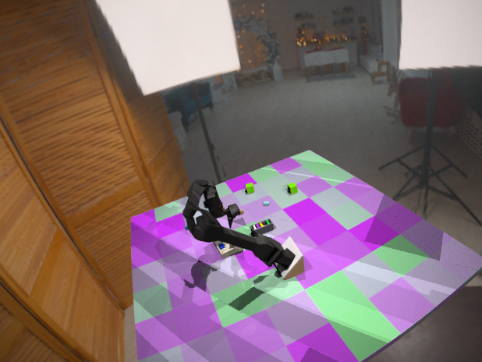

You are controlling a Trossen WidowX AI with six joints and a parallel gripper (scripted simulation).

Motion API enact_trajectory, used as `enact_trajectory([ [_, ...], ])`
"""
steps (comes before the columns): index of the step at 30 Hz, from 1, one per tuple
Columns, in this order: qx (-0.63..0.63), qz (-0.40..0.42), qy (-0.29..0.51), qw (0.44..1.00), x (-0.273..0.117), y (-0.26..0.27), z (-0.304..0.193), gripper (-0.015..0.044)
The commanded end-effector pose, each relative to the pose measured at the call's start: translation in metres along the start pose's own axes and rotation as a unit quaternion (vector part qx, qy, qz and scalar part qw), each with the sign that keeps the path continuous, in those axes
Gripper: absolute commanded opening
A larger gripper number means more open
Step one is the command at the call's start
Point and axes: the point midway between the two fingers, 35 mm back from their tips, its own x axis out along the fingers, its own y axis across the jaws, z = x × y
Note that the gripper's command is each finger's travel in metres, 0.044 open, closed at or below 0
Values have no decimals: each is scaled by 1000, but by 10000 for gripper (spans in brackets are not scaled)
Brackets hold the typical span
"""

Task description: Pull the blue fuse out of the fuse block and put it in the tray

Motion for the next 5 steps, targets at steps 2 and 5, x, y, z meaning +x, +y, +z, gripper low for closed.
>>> enact_trajectory([
  [2,0,0,0,1000,0,0,0,330],
  [5,0,0,0,1000,0,0,0,330],
])
